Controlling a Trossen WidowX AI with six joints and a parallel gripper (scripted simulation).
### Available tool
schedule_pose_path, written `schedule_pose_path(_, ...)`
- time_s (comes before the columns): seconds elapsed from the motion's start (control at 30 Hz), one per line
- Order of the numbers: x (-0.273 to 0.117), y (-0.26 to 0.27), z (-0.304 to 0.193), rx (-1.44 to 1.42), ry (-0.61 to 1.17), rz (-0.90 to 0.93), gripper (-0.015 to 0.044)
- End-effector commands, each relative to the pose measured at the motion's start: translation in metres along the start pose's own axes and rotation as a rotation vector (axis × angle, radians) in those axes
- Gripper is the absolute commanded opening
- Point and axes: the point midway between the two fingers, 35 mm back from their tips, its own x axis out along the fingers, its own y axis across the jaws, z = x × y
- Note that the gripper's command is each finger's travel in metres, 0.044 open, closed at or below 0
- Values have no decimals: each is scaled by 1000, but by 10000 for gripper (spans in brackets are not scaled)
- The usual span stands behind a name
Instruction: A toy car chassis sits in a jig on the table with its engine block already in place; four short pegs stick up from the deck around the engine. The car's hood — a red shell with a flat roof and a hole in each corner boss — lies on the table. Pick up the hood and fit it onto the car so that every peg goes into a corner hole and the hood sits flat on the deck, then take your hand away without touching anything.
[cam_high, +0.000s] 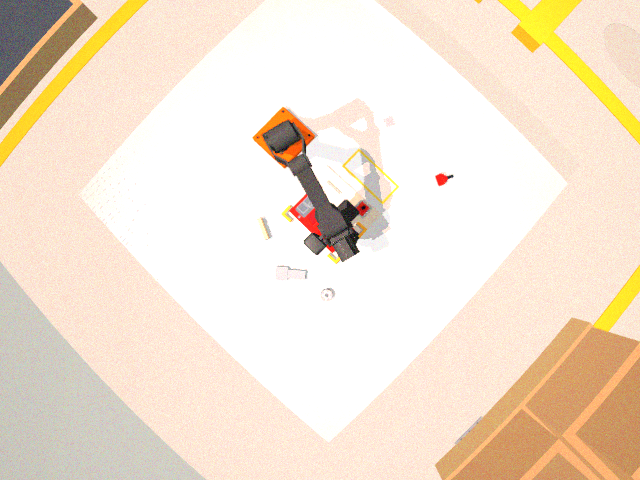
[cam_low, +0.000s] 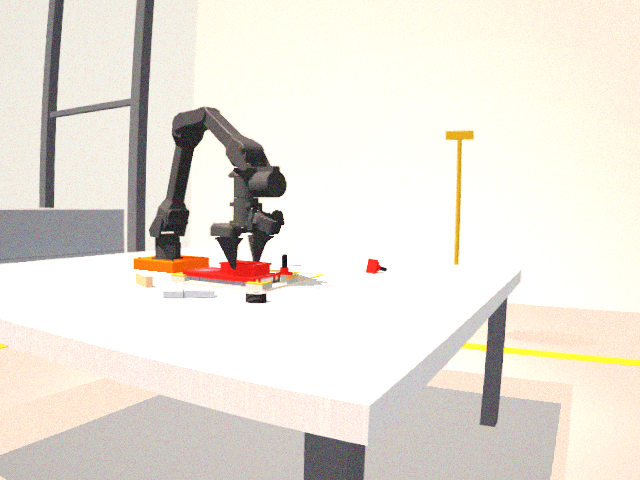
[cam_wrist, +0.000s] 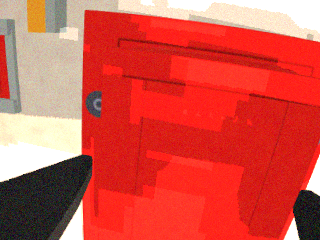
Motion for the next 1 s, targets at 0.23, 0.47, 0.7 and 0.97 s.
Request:
schedule_pose_path(0.23,-69,0,1,0,1,0,440)
schedule_pose_path(0.47,-71,0,0,0,1,0,440)
schedule_pose_path(0.7,-71,0,0,0,1,0,440)
schedule_pose_path(0.97,-71,0,0,0,1,0,440)
